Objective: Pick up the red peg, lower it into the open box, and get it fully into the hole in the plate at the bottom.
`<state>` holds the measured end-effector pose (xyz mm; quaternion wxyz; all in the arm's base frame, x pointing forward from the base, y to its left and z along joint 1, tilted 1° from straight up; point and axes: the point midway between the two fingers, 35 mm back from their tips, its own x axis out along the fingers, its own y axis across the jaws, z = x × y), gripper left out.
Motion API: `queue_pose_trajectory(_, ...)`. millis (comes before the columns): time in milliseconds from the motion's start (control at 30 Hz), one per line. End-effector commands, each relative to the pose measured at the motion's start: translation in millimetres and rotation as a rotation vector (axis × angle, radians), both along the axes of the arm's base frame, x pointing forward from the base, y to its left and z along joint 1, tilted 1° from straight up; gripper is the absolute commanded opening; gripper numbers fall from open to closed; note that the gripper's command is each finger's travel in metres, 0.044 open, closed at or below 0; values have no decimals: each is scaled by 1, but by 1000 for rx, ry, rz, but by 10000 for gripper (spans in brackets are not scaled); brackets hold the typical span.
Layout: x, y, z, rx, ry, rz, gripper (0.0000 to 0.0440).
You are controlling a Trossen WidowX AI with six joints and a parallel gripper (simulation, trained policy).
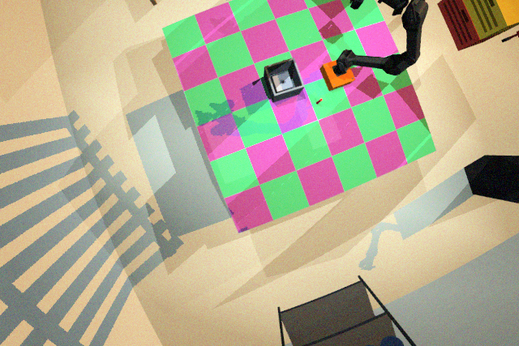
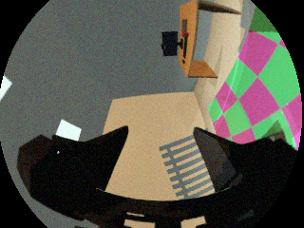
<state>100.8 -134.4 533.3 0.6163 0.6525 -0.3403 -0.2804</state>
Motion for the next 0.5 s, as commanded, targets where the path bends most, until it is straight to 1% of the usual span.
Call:
queue_pose_trajectory(0, 18, -7, -15, 85, 1, 65, 439)
queue_pose_trajectory(467, 78, 6, -59, 349, 8, 309, 438)
